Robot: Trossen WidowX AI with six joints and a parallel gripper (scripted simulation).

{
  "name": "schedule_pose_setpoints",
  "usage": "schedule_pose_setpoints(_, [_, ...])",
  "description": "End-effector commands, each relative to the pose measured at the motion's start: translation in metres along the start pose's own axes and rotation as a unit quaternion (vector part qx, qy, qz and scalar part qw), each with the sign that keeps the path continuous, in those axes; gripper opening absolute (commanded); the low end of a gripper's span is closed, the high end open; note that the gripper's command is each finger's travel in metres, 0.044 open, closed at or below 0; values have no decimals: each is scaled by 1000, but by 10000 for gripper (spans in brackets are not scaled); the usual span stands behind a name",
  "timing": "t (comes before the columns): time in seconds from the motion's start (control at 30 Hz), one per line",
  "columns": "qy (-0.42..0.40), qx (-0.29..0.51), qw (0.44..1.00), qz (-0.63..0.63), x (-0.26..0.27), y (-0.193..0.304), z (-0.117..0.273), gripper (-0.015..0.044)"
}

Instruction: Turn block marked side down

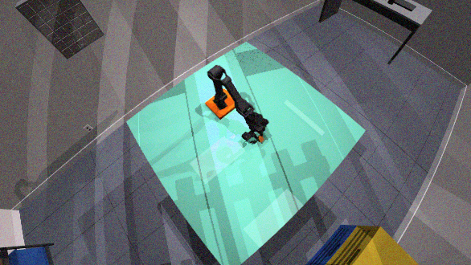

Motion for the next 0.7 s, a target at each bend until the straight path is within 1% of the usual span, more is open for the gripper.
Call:
schedule_pose_setpoints(0.0, [7,-23,1000,3,1,4,-6,0])
schedule_pose_setpoints(0.33, [24,-97,995,3,4,17,-14,0])
schedule_pose_setpoints(0.67, [41,-170,985,3,5,30,-9,0])
Point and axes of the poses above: the point midway between the two fingers, 35 mm back from their tips, its own z axis back along the fingers, its own x axis across the jaws, y = z × x, the point moved 4 cm from there along z, back along the fingers, and after that the axes turned 13 degrees about z, right-handed, at the moved point
